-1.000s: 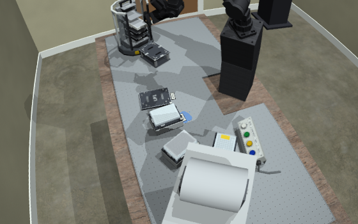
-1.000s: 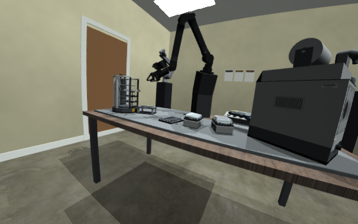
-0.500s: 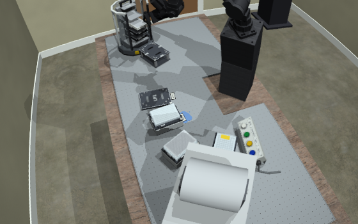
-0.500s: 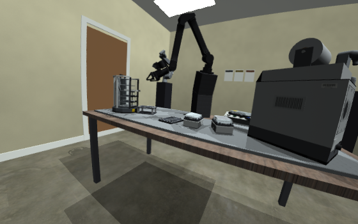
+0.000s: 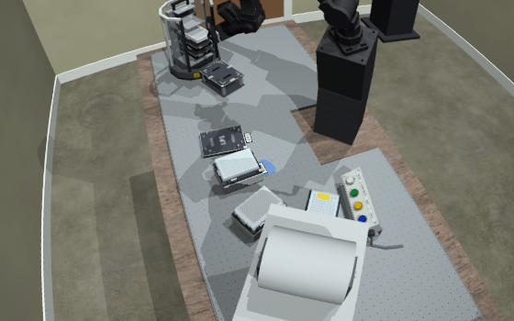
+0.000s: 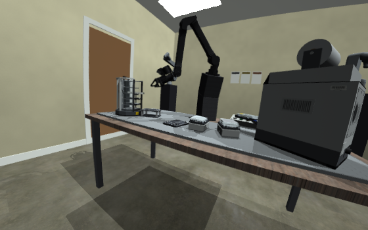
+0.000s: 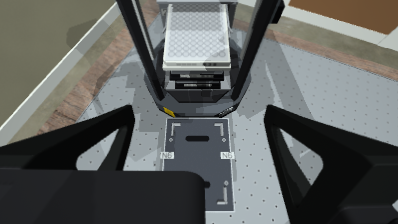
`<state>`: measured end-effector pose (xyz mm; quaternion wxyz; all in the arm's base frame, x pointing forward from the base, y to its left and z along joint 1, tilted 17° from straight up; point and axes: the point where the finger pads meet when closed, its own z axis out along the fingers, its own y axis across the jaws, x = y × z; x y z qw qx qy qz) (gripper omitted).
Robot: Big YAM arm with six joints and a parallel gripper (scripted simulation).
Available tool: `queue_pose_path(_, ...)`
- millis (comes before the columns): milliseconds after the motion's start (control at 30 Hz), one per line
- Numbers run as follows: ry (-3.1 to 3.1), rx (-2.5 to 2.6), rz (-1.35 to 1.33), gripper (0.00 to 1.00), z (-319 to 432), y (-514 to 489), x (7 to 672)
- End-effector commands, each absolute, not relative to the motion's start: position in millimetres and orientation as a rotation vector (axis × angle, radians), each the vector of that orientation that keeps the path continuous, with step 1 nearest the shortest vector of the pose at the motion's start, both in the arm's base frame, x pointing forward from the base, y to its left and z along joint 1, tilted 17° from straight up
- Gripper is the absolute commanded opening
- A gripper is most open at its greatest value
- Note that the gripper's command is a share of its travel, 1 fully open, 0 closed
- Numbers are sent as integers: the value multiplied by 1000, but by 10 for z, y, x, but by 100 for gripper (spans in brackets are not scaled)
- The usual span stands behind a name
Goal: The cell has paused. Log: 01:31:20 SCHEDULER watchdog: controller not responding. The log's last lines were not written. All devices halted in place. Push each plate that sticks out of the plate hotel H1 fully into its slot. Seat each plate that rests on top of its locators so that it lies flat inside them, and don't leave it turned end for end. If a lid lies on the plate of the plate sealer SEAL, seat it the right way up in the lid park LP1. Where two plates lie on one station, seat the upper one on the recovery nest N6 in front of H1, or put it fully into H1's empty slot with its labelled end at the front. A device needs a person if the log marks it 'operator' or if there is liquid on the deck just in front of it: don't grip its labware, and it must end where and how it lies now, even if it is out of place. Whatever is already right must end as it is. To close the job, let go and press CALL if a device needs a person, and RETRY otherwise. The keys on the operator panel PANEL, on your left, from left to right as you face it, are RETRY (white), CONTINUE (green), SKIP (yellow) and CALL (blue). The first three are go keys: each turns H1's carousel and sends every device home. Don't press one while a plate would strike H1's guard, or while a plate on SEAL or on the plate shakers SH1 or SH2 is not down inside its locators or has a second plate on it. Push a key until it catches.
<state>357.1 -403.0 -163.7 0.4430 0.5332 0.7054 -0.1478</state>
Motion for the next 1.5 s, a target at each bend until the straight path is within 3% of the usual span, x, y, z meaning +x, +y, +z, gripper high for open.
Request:
queue_pose_path(0, 1726, 1309, -355, 100, -1715, -4023, 3708)
queue_pose_path(1467, 1732, 1315, -365, 100, -1756, -4042, 3661)
